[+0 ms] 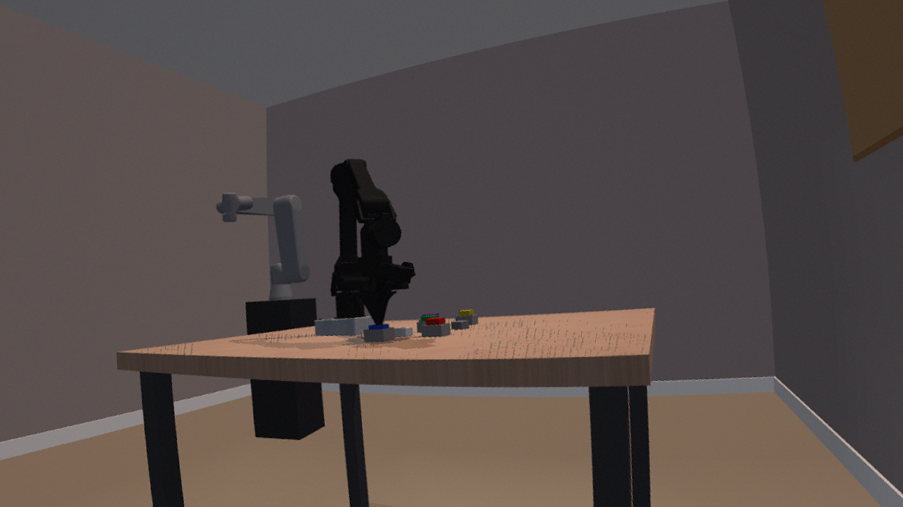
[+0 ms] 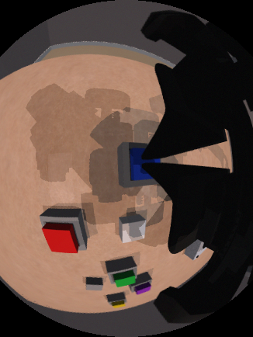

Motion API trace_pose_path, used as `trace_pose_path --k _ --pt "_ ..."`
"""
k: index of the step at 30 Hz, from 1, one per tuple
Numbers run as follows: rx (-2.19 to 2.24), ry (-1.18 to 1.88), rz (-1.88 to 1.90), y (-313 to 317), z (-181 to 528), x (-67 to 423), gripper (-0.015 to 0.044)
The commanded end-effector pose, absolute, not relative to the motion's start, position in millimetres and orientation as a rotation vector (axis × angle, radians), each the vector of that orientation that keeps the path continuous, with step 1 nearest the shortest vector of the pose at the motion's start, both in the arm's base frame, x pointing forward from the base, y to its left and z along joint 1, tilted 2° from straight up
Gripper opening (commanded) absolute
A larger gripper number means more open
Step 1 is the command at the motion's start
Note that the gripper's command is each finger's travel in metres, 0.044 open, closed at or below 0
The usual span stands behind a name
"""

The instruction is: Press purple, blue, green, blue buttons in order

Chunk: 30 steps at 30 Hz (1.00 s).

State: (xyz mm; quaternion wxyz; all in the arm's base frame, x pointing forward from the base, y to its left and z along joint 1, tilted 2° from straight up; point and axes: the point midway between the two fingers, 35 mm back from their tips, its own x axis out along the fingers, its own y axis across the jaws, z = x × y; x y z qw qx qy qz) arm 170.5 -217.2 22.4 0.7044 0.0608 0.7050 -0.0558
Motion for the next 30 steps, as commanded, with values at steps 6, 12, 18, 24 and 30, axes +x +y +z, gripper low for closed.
trace_pose_path --k 6,12,18,24,30 --pt "0.137 1.576 -0.115 -215.3 20.0 168.8 0.002" --pt "0.137 1.576 -0.115 -215.3 20.0 168.8 0.002" --pt "0.137 1.576 -0.115 -215.9 53.2 169.1 0.002" --pt "0.136 1.576 -0.115 -217.9 91.6 170.6 0.002" --pt "0.136 1.576 -0.115 -216.9 114.9 169.7 0.002"
